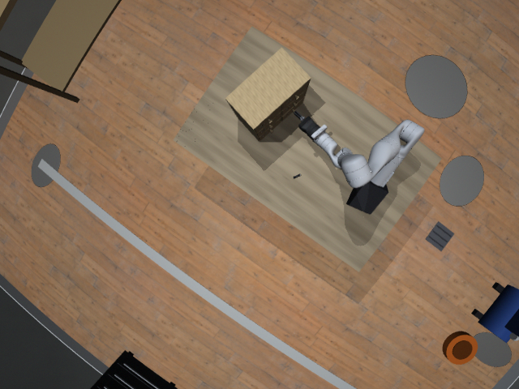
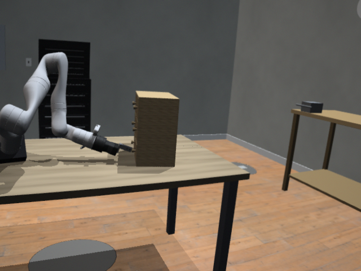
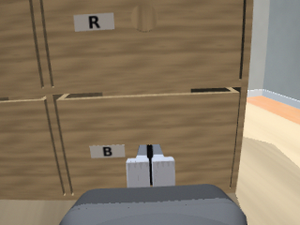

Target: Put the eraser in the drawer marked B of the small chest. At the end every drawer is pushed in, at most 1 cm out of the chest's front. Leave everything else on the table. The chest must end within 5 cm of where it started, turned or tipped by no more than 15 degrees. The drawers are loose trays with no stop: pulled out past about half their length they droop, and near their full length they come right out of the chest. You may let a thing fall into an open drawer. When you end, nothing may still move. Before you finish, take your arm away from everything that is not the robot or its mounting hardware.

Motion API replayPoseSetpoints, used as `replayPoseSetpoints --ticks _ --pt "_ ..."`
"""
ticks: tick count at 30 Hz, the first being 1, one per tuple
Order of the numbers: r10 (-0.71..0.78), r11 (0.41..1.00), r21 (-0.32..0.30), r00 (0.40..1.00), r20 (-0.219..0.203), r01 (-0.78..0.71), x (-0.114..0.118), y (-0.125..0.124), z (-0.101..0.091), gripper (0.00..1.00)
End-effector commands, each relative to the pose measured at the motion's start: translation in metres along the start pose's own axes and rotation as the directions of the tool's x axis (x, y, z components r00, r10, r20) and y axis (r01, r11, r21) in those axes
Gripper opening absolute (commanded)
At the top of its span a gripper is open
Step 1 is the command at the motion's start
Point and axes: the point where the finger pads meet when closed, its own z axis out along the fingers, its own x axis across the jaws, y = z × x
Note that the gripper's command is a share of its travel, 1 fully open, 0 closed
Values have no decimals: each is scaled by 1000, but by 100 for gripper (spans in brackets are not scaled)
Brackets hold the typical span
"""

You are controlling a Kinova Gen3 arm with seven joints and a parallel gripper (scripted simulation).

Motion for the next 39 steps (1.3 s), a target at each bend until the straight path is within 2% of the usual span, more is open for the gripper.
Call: replayPoseSetpoints --ticks 1,19,25,33,39 --pt "-5 1000 -4 1000 0 5 0 0 2 0" --pt "-4 1000 -3 1000 -4 4 1 0 1 0" --pt "-8 1000 -4 1000 -7 8 3 4 -9 0" --pt "-9 1000 -4 1000 -7 9 3 16 -43 0" --pt "-6 1000 -4 1000 -6 6 2 17 -46 0"
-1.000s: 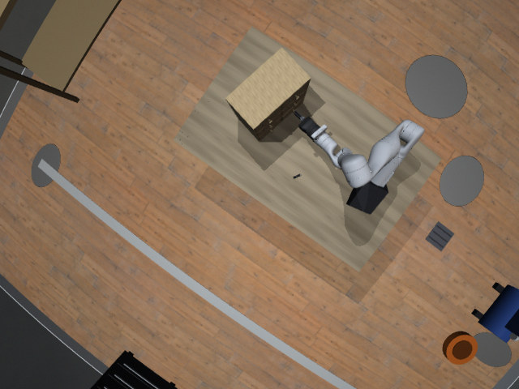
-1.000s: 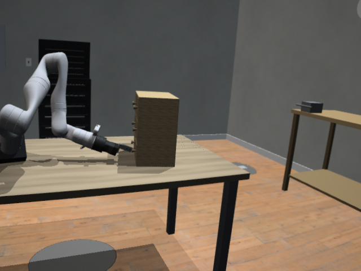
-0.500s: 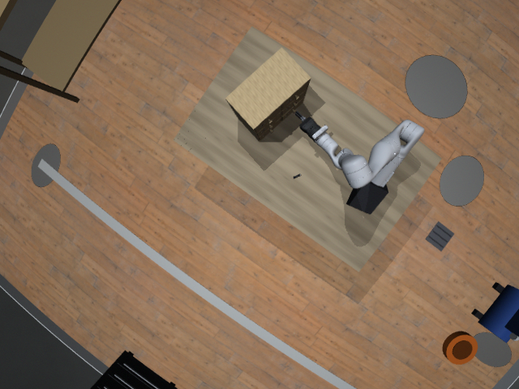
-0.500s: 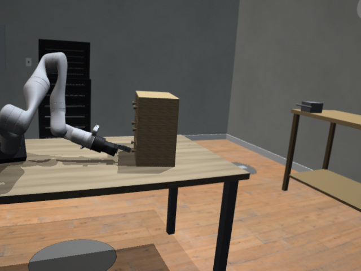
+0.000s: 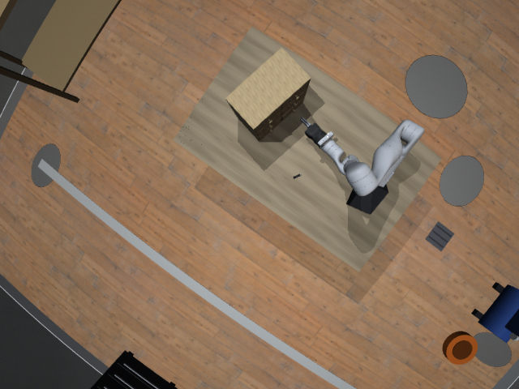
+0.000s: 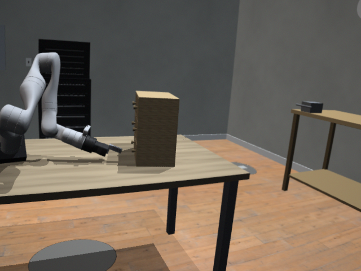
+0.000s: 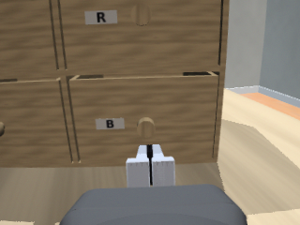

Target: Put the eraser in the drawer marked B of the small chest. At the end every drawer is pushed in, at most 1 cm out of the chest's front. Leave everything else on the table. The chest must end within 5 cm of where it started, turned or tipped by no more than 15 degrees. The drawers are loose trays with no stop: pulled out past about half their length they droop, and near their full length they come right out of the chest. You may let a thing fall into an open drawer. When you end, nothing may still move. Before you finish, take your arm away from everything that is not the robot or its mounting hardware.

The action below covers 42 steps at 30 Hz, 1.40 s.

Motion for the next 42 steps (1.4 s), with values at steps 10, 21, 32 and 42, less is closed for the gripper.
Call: replayPoseSetpoints --ticks 10,21,32,42 --pt "2 1000 13 1000 3 -2 0 -22 -29 0" --pt "7 1000 12 1000 5 -7 -1 -49 -70 0" --pt "4 1000 8 1000 7 -5 -1 -52 -74 0" --pt "3 1000 -28 1000 4 -3 0 -54 -77 0"
